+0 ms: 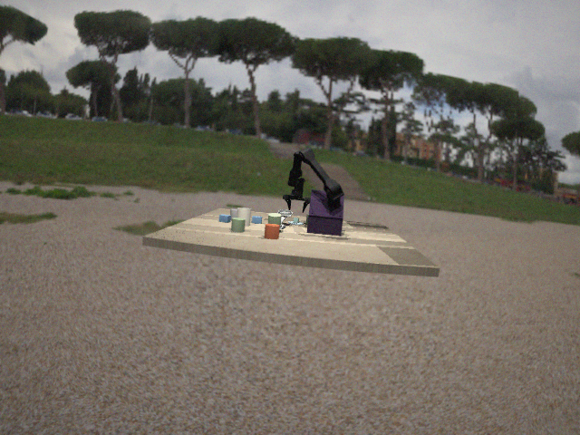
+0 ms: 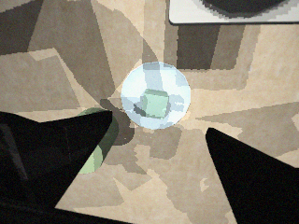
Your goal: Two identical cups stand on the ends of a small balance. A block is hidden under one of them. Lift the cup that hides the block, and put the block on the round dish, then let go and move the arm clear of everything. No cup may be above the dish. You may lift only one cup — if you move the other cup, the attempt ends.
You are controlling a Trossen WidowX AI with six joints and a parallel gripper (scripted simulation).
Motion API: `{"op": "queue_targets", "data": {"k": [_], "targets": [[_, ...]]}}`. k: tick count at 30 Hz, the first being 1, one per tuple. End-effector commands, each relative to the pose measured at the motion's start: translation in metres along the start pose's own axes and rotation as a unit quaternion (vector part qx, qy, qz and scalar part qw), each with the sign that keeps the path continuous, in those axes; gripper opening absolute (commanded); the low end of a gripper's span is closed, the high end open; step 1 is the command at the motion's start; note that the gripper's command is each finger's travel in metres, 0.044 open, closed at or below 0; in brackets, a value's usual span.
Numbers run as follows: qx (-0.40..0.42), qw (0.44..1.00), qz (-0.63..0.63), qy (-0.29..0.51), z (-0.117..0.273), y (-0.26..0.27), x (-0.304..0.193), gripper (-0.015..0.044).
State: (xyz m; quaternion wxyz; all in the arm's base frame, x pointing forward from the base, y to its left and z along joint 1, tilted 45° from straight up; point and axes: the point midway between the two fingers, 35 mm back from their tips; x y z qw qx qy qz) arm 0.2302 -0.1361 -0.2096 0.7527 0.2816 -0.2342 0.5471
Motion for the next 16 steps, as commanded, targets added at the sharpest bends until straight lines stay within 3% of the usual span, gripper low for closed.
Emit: {"op": "queue_targets", "data": {"k": [1, 5, 16], "targets": [[0.009, 1.0, -0.001, -0.002, 0.01, 0.004, 0.001, 0.044], [0.006, 1.0, -0.002, -0.002, 0.045, 0.005, 0.001, 0.044], [0.006, 1.0, -0.002, -0.002, 0.045, 0.005, 0.001, 0.044]]}}
Point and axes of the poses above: the point midway between the two fingers, 35 mm back from their tips, its own z axis back along the fingers, its own y axis across the jaws, x = y × z, and after that the axes turned 3 degrees about -z, right-handed
